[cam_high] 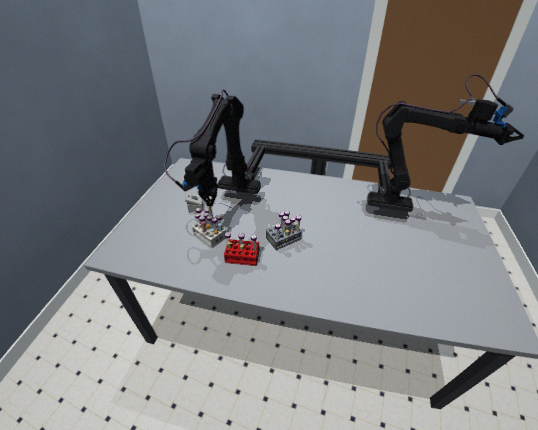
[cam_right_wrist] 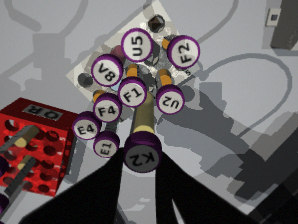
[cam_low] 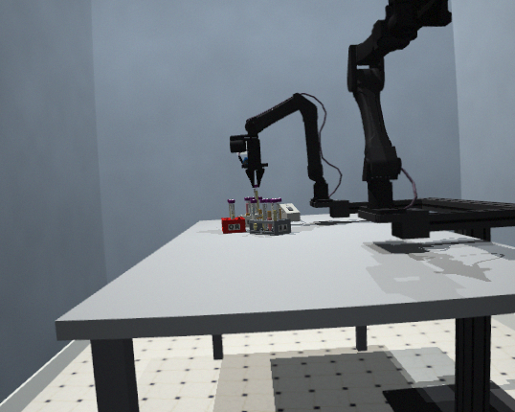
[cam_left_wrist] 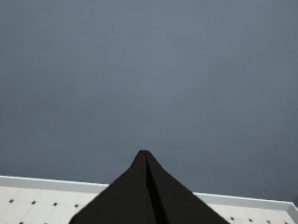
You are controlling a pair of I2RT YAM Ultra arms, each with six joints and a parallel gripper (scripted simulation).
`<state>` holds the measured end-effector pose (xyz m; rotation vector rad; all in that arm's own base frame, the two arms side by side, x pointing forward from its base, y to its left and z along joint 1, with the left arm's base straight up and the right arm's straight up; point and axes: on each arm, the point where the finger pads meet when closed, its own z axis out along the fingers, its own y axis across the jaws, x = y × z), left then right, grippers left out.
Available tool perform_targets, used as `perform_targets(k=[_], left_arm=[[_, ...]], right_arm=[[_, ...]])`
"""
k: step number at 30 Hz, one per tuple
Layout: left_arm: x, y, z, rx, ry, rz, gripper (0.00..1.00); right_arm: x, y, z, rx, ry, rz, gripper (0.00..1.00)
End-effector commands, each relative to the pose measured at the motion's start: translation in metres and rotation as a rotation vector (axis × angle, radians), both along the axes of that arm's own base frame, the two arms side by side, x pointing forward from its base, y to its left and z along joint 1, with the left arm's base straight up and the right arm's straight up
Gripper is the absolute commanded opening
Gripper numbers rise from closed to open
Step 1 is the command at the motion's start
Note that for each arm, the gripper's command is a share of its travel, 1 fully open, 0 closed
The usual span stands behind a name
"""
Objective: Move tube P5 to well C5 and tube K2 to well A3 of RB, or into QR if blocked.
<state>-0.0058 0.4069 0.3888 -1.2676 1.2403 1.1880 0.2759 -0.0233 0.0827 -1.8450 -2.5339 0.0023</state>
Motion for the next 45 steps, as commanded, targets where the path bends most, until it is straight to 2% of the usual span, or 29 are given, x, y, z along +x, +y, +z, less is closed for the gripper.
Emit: perform_targets(k=[1, 2, 3, 11, 45], left_arm=[[-0.002, -0.009, 0.027, 0.059, 0.007, 0.0, 0.0], [-0.002, -0.009, 0.027, 0.059, 0.007, 0.0, 0.0], [-0.002, -0.009, 0.027, 0.059, 0.007, 0.0, 0.0], [-0.002, -0.009, 0.027, 0.059, 0.007, 0.0, 0.0], [-0.002, -0.009, 0.027, 0.059, 0.007, 0.0, 0.0]], right_arm=[[-0.001, 0.003, -0.005, -0.007, 0.002, 0.008, 0.0], [-0.001, 0.003, -0.005, -0.007, 0.002, 0.008, 0.0], [0.011, 0.002, 0.003, -0.01, -0.032, 0.008, 0.0], [0.0, 0.003, -0.008, -0.007, 0.003, 0.008, 0.0], [-0.002, -0.002, -0.02, -0.006, 0.011, 0.002, 0.0]])
